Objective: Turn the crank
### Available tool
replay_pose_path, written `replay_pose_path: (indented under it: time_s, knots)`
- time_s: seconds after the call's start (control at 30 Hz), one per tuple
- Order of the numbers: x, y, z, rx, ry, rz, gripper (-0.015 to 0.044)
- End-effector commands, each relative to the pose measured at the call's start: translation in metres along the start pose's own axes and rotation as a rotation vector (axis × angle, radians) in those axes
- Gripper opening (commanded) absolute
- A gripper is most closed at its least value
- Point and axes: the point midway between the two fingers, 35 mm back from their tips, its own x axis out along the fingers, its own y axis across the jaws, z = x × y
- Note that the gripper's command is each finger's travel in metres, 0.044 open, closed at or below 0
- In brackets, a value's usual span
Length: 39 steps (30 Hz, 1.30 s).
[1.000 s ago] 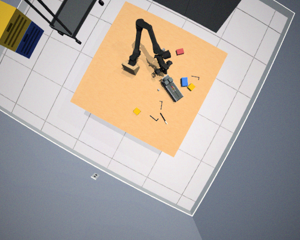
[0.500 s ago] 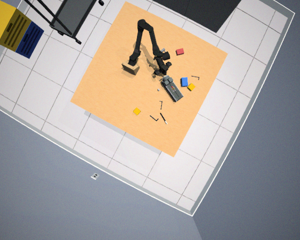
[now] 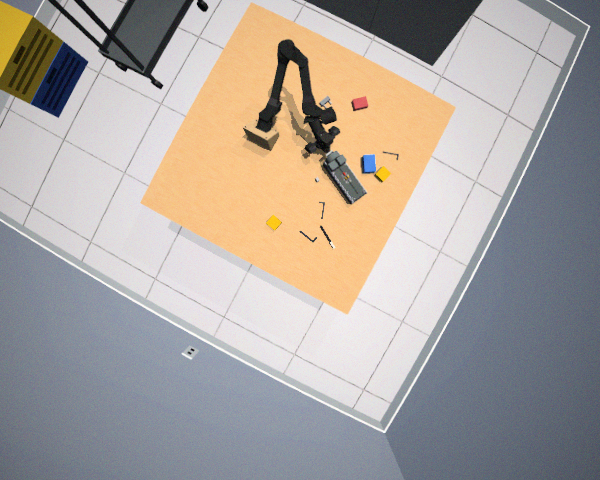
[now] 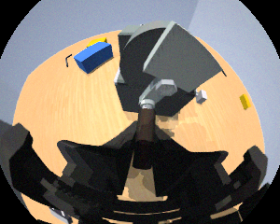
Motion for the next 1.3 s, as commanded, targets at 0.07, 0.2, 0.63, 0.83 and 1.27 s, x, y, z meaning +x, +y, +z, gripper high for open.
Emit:
replay_pose_path:
  time_s: [0.07,0.2,0.63,0.83,1.27]
  knots:
    - [0.002,-0.011,-0.002,0.000,0.006,-0.013,0.0000]
    - [0.002,-0.016,-0.002,0.000,0.006,-0.013,0.0000]
    - [-0.005,-0.032,0.005,0.000,0.005,-0.014,0.0000]
    - [-0.009,-0.036,0.008,-0.001,0.005,-0.015,0.0000]
    - [-0.022,-0.041,0.021,-0.001,0.005,-0.015,0.0000]
